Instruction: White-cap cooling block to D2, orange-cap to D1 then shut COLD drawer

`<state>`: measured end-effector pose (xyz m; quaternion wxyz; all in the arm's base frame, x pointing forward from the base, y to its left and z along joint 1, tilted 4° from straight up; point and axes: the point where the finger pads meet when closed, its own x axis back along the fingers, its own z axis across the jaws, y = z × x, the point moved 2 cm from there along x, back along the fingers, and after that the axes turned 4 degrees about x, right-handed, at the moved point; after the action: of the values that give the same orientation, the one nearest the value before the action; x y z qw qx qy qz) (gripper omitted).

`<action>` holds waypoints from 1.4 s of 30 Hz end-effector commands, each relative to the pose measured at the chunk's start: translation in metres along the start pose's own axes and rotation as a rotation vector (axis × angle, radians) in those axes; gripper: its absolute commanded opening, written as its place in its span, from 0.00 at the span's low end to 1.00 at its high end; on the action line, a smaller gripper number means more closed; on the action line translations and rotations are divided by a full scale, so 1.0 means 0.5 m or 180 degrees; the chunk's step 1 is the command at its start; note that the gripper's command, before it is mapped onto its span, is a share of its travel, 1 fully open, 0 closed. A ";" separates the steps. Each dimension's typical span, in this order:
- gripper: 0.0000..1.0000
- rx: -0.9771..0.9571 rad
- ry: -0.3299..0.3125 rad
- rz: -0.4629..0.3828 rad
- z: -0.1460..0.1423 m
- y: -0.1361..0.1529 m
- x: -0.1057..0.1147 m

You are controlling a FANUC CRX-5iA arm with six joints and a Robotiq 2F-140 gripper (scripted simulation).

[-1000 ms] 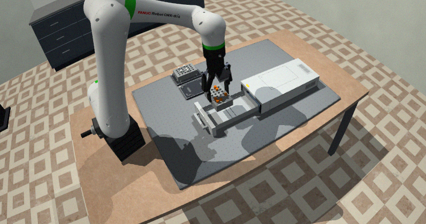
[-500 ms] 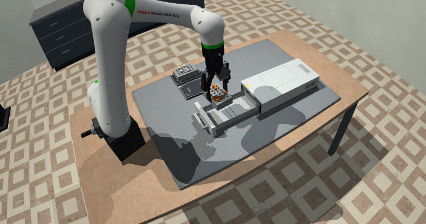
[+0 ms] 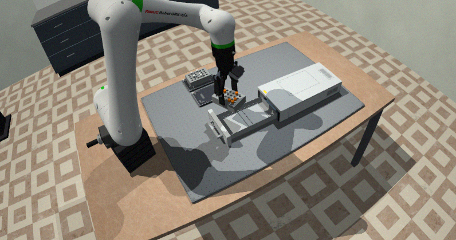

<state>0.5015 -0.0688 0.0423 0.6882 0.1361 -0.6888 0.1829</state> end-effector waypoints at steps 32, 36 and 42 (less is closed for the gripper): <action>0.10 0.2630 -0.0010 -0.0002 -0.072 0.148 0.002; 0.10 0.2970 -0.0010 -0.0001 -0.081 0.167 0.002; 0.10 0.3309 -0.0010 -0.0001 -0.090 0.187 0.002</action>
<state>0.5004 0.0294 0.0363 0.5414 0.4453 -0.5202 0.4878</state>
